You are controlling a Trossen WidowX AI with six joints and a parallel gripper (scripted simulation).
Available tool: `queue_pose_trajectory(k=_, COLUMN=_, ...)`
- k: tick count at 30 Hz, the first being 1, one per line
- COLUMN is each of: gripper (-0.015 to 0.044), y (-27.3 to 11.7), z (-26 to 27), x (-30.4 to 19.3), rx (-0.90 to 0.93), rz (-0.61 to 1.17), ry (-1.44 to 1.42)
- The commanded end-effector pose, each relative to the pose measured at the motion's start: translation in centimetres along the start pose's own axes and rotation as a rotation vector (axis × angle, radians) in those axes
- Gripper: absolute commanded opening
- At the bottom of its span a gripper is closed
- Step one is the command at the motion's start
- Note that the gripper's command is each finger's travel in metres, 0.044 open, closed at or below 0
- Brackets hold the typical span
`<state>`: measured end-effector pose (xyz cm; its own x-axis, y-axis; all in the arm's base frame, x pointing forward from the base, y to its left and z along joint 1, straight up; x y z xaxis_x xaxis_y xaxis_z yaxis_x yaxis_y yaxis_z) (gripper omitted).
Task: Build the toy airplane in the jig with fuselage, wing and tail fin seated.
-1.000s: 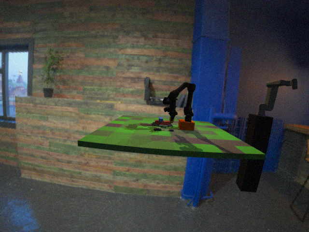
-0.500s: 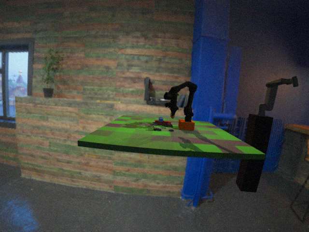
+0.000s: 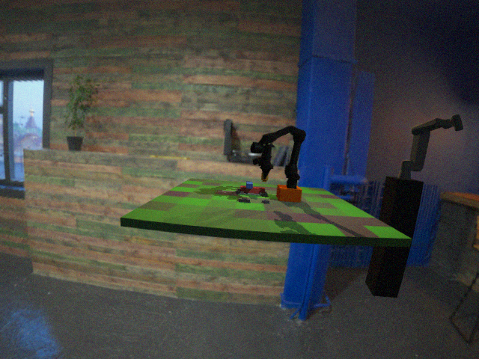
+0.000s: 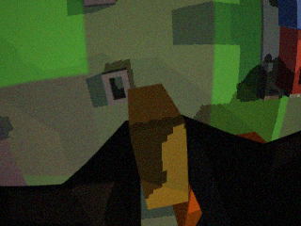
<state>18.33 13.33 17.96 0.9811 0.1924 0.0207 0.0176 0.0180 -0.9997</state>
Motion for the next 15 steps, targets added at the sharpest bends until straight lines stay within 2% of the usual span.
queue_pose_trajectory(k=1, gripper=0.0, y=0.3, z=-1.2, x=0.6, rx=0.002, rz=0.002, ry=0.001)
queue_pose_trajectory(k=15, gripper=0.0, y=1.1, z=-5.2, x=2.2, rx=-0.003, rz=-0.007, ry=0.029)
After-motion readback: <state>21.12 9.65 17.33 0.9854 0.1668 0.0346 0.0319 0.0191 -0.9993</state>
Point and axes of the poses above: the point midway between the two fingers, 35 mm back from their tips, its own y axis out along the fingers, its own z axis across the jaws, x = y × z, the point moved 8 cm from there along -y, back along the fingers, and after that the axes turned 4 degrees about y, right-handed, at the moved point
